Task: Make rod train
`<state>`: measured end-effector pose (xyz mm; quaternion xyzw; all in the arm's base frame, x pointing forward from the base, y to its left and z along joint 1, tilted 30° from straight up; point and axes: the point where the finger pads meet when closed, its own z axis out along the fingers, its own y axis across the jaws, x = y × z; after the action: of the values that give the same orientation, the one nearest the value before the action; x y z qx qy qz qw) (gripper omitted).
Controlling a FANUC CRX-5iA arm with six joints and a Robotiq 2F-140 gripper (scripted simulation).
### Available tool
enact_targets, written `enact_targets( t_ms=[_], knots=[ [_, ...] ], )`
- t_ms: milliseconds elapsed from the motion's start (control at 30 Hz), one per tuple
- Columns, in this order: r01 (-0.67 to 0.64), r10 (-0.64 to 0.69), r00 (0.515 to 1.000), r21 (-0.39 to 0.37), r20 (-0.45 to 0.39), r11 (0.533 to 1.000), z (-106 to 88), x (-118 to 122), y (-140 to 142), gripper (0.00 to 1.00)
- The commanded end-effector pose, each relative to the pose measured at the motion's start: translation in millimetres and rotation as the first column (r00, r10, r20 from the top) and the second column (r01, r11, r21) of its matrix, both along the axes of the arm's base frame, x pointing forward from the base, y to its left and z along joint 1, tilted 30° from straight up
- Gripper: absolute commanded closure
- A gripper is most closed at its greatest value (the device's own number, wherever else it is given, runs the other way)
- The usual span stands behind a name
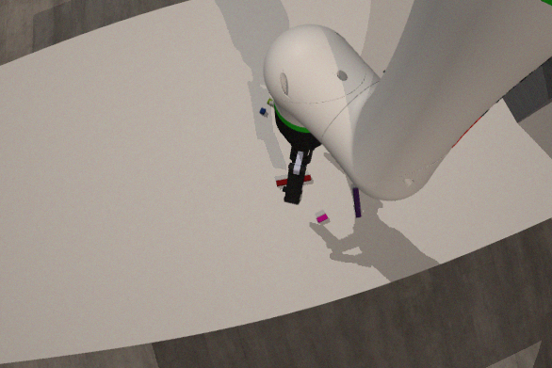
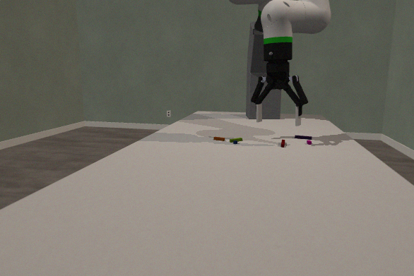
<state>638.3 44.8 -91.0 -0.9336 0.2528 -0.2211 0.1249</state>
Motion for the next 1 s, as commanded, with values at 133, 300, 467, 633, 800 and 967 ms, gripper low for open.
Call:
enact_targets(
  t_ms=[133, 300, 467, 633, 800, 967],
  knots=[
    [0.284, -0.283, 0.959, 0.108, -0.030, 0.953, -0.6, 0, -8, 0.00],
    [0.428, -0.422, 0.904, 0.183, -0.074, 0.885, -1.0, 0, -12, 0.00],
    [0.557, -0.543, 0.830, 0.249, -0.127, 0.793, -1.4, 0, -17, 0.00],
    [0.661, -0.638, 0.748, 0.299, -0.182, 0.689, -1.8, 0, -21, 0.00],
    [0.758, -0.724, 0.643, 0.342, -0.250, 0.555, -2.1, 0, -25, 0.00],
    [0.821, -0.777, 0.550, 0.368, -0.307, 0.436, -2.4, 0, -29, 0.00]
  ],
)
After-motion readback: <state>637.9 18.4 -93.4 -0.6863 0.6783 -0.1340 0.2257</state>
